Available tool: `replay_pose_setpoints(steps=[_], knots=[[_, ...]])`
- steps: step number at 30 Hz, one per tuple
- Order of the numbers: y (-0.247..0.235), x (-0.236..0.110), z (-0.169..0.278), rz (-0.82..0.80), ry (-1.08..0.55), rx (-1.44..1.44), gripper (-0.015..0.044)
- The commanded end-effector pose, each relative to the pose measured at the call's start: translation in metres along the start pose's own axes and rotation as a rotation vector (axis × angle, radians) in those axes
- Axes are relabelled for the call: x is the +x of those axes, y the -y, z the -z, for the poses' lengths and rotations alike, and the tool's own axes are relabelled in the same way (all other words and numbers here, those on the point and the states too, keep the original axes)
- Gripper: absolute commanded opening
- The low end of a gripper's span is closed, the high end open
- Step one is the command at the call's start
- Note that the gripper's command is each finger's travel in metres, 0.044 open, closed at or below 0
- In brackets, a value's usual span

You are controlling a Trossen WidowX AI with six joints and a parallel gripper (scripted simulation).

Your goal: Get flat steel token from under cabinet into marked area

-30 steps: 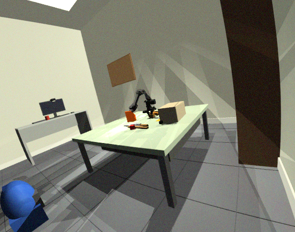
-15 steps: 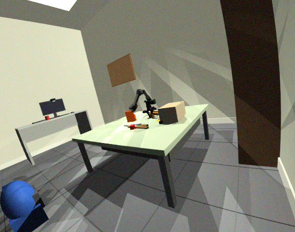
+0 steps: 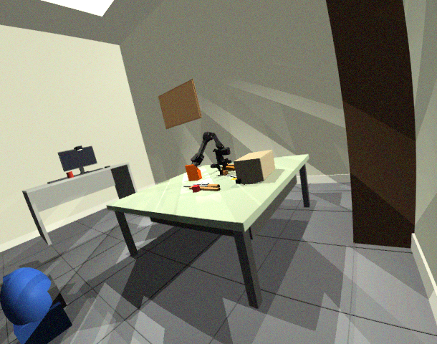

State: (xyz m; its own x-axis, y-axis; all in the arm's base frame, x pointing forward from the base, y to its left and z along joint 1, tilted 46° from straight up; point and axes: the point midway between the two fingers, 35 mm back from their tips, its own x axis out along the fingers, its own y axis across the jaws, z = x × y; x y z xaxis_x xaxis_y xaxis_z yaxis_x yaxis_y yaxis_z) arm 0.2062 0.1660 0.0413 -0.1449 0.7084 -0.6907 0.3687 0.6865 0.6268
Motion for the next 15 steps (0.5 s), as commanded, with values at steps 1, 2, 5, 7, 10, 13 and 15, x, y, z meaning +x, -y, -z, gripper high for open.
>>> replay_pose_setpoints(steps=[1,2,5,7,10,13,15], knots=[[0.003,-0.001,-0.005,0.0,0.003,0.006,0.0],[0.004,-0.001,-0.006,0.0,0.003,0.007,0.0],[0.006,-0.001,-0.008,0.001,0.004,0.009,0.0],[0.007,-0.001,-0.01,0.001,0.004,0.01,0.0],[0.01,-0.001,-0.012,0.001,0.004,0.011,0.0],[0.012,-0.001,-0.014,0.001,0.004,0.012,0.0],[0.013,-0.001,-0.016,0.001,0.004,0.013,0.0]])
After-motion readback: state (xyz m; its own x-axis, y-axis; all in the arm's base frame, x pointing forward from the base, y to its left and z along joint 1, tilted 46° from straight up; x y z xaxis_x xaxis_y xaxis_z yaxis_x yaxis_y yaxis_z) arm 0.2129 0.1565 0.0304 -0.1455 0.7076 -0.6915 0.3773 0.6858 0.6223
